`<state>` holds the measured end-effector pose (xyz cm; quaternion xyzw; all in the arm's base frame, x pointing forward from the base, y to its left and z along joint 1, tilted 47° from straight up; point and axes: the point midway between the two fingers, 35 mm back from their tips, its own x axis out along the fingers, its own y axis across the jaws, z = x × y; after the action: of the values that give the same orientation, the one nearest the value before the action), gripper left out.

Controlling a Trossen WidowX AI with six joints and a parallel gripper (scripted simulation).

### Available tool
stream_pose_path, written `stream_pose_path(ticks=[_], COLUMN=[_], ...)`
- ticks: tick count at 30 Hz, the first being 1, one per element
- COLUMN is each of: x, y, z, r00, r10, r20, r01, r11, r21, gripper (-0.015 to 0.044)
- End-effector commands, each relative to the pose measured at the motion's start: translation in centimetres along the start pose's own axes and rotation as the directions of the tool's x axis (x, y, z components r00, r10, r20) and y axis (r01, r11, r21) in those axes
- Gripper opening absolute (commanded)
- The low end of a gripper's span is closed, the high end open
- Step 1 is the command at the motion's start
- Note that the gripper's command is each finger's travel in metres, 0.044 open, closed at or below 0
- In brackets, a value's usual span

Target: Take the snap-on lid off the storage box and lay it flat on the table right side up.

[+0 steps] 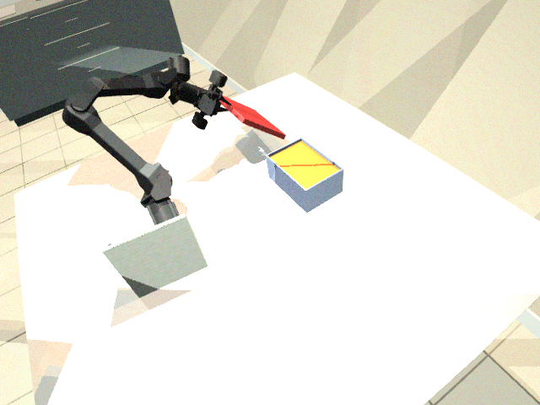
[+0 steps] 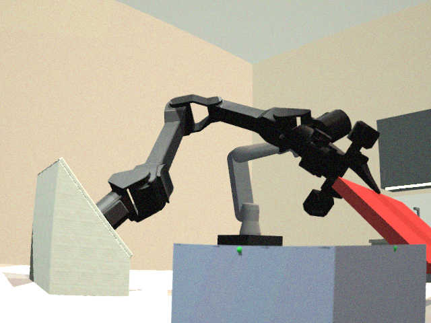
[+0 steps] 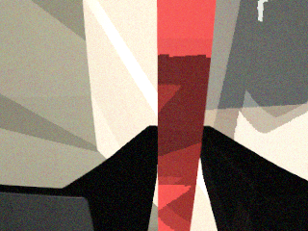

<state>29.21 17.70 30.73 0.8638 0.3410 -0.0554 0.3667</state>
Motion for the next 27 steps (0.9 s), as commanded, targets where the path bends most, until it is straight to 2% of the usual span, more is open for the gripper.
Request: stream_pose_path(ticks=[1, 27], x=[0.3, 1.6], y=[-0.1, -1.6], z=[0.2, 0.2], r00=[1.0, 1.0], r10=[0.01, 0.01], r20=[0.008, 0.007], r01=[-0.01, -0.01], r11=[1.0, 1.0], r21=[0.005, 0.006], gripper=[0.0, 0.0])
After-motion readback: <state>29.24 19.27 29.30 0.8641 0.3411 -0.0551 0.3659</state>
